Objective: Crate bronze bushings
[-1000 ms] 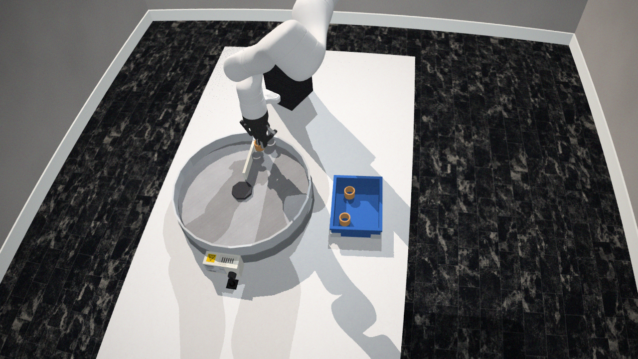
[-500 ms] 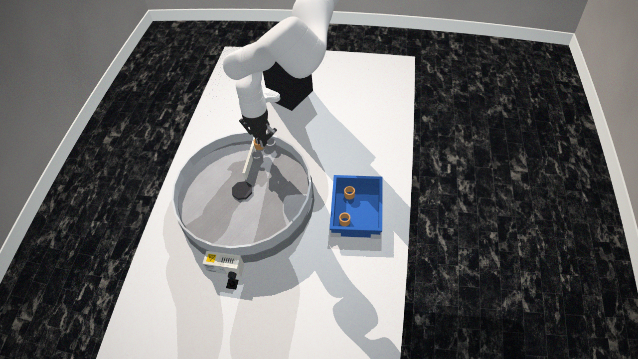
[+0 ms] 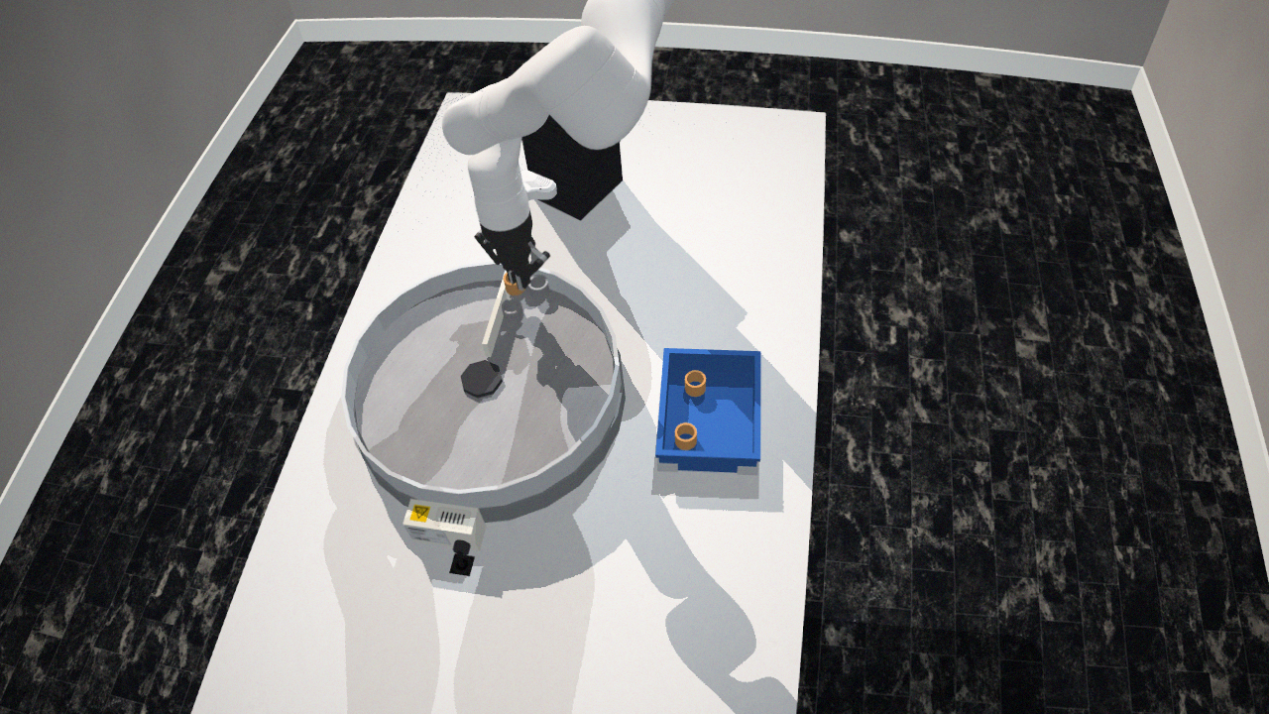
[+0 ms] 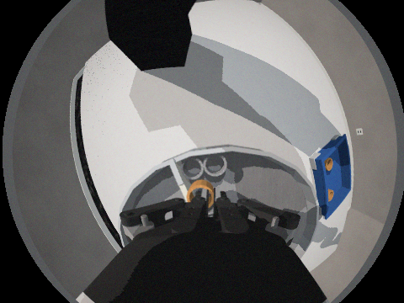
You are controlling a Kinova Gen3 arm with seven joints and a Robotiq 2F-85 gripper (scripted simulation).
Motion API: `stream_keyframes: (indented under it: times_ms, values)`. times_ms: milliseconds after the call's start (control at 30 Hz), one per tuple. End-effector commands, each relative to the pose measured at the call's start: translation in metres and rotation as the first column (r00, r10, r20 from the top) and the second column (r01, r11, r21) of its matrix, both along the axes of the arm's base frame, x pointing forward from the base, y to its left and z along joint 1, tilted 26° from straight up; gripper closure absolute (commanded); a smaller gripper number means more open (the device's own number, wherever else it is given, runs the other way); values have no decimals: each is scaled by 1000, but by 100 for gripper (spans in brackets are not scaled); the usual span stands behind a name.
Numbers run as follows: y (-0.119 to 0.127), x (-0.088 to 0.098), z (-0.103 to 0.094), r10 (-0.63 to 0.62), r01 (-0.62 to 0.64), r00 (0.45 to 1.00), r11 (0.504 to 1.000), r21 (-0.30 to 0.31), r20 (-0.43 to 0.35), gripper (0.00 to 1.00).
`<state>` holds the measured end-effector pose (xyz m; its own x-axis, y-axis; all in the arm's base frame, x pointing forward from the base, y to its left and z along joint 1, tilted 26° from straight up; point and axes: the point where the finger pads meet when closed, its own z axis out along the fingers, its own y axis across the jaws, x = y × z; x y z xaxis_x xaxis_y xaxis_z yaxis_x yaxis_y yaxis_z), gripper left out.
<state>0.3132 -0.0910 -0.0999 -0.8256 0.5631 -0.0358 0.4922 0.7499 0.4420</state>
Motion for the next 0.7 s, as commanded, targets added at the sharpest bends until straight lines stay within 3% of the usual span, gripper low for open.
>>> stream_keyframes:
  times_ms: [0,667]
  values:
    - [0,0,0,-1,1,1000,1000,-1,1,100]
    - [-5,-4,13,-1,1,1000,1000,-1,1,100]
